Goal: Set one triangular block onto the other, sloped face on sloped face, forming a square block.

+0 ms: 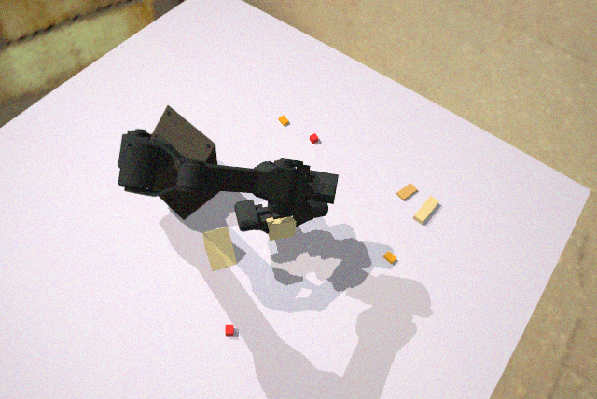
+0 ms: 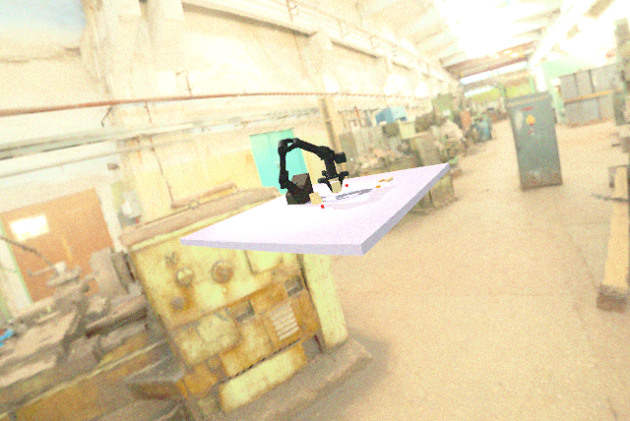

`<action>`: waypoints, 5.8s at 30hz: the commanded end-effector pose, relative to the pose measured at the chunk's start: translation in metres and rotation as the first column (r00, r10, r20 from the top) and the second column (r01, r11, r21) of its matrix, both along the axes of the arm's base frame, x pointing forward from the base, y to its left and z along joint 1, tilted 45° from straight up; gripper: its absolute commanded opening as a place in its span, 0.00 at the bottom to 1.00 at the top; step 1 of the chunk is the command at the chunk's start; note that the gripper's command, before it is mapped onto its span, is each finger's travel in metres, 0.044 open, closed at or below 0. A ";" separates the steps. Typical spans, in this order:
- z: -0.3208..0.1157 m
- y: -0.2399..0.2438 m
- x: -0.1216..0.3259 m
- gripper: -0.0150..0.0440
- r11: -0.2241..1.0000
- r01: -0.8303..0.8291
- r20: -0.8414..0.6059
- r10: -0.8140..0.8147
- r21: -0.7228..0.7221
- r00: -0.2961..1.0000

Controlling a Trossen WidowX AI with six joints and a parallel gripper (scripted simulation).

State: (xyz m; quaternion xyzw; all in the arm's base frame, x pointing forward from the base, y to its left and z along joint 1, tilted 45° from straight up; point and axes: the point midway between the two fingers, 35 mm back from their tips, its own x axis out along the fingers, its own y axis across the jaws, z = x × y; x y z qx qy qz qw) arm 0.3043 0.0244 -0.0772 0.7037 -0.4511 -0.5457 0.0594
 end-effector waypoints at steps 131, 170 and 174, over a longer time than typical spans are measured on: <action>0.063 0.023 0.043 1.00 -0.293 0.348 0.368 0.017 0.891 -0.930; 0.043 0.010 0.038 1.00 -0.292 0.207 0.276 0.218 0.934 -0.936; 0.037 0.007 0.037 1.00 -0.291 0.207 0.276 0.218 0.934 -0.936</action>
